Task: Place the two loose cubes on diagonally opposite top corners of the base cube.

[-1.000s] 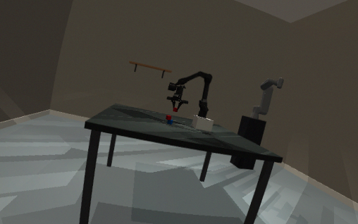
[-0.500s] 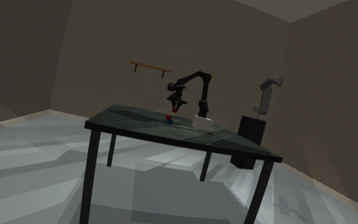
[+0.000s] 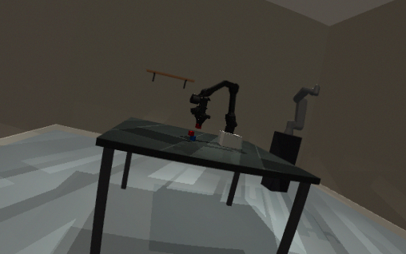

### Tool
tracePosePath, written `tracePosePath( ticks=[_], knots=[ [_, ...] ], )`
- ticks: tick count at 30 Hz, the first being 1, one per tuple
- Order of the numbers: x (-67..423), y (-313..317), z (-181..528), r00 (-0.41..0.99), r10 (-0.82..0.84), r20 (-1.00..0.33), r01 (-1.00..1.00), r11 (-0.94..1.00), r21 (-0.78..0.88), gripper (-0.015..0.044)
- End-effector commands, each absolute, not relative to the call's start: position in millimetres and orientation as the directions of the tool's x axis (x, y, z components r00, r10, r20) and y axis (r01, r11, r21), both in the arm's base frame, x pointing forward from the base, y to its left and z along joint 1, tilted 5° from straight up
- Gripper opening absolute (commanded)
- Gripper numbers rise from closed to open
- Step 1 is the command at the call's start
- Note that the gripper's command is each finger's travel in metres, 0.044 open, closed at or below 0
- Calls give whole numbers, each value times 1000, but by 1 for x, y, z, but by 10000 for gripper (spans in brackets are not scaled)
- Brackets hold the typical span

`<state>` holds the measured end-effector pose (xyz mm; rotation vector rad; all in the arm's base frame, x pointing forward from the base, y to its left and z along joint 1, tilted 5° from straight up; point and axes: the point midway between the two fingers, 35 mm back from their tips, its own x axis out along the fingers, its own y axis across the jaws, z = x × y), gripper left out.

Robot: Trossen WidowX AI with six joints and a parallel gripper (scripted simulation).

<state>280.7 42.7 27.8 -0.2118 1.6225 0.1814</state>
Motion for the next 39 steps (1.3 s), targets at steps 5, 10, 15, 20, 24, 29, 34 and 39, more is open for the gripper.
tracePosePath(
  ticks=[5,10,15,20,24,29,34,39],
  knots=[
    [284,49,29,-49,-20,-999,-187,982,-10,105],
    [284,49,18,-49,-20,-999,-183,983,-11,105],
    [283,48,3,-49,-20,-999,-177,984,-11,105],
    [282,47,-2,-49,-20,-999,-176,984,-11,105],
    [282,47,-2,-49,-20,-999,-176,984,-11,105],
    [282,47,-2,-49,-20,-999,-176,984,-11,105],
    [283,47,-10,-49,-20,-999,-177,984,-11,105],
    [283,47,-21,-49,-20,-999,-180,984,-11,105]
  ],
)
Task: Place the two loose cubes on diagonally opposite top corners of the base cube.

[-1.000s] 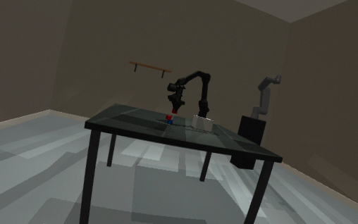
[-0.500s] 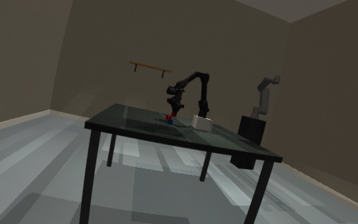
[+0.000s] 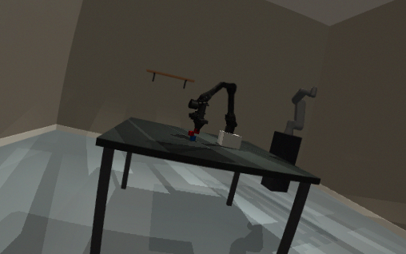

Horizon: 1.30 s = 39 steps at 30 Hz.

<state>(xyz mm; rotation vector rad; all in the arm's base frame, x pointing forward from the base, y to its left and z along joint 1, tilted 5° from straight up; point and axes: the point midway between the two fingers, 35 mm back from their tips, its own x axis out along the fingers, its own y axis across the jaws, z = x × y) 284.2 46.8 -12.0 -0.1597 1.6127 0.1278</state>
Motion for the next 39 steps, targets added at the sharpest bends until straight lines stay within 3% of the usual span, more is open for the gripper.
tracePosePath(
  ticks=[1,31,35,39],
  knots=[
    [283,47,-23,-49,-20,-999,-180,984,-11,105],
    [282,47,-32,-49,-20,-999,-186,982,-11,105],
    [282,47,-32,-49,-20,-999,-186,982,-11,205],
    [282,47,-32,-49,-20,-999,-186,982,-11,205]
  ],
)
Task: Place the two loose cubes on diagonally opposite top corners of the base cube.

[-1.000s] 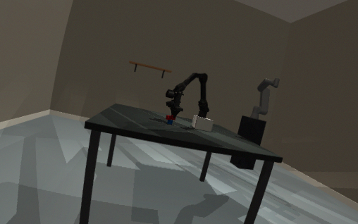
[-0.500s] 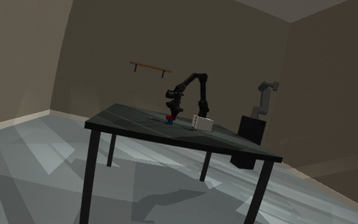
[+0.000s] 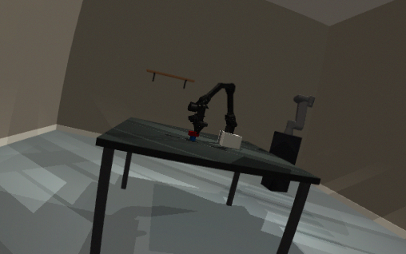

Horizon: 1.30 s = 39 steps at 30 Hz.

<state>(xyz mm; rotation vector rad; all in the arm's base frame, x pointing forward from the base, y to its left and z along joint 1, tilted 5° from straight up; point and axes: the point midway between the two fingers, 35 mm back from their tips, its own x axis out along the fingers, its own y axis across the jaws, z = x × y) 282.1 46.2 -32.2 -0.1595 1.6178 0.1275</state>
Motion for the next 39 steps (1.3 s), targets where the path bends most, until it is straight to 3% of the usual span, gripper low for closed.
tracePosePath(
  ticks=[1,39],
  knots=[
    [282,47,-32,-49,-20,-999,-186,982,-11,205],
    [285,47,15,-49,-25,-998,-181,983,-15,205]
  ],
)
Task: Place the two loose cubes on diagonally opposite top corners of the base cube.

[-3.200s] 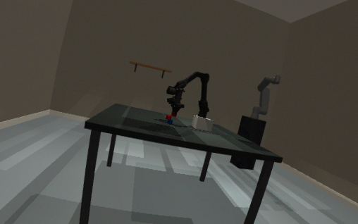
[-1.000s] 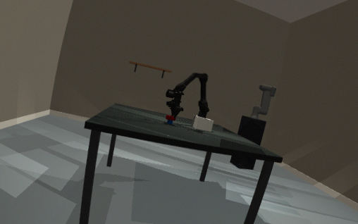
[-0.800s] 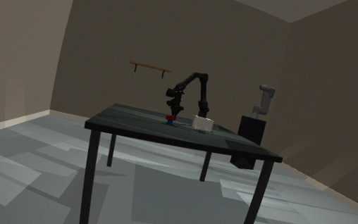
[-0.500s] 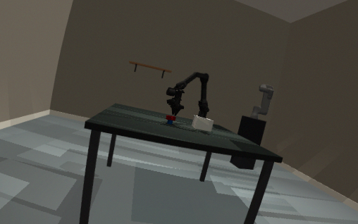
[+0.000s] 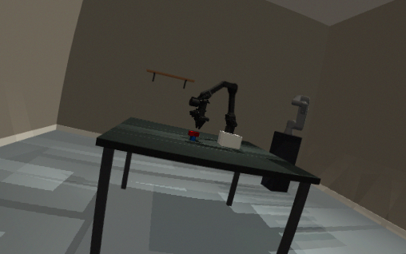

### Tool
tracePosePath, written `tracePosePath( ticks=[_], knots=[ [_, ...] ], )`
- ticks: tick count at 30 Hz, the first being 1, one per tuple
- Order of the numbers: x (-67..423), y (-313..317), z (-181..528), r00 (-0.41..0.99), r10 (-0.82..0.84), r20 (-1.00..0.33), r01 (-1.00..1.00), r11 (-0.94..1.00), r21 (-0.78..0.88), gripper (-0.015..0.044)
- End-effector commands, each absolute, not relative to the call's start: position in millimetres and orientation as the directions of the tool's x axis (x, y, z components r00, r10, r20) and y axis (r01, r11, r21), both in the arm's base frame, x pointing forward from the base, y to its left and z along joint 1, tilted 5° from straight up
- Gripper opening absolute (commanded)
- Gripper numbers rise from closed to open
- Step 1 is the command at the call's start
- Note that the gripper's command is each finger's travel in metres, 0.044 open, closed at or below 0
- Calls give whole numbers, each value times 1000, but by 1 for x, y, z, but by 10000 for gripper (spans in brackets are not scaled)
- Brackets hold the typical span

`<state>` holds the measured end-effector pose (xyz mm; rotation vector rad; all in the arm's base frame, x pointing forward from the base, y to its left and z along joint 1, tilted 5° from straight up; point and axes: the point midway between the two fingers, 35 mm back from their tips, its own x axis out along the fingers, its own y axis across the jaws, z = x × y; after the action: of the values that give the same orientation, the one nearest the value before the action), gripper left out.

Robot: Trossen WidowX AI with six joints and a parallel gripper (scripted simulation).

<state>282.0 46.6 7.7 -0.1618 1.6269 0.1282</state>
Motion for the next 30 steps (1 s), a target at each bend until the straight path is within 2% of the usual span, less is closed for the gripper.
tracePosePath(
  ticks=[1,21,28,30],
  knots=[
    [285,47,16,-49,-25,-998,-181,983,-15,205],
    [286,48,31,-49,-25,-998,-181,983,-15,205],
    [284,47,38,-55,-26,-998,-183,983,-16,389],
    [284,47,39,-55,-26,-998,-183,983,-16,400]
  ],
)
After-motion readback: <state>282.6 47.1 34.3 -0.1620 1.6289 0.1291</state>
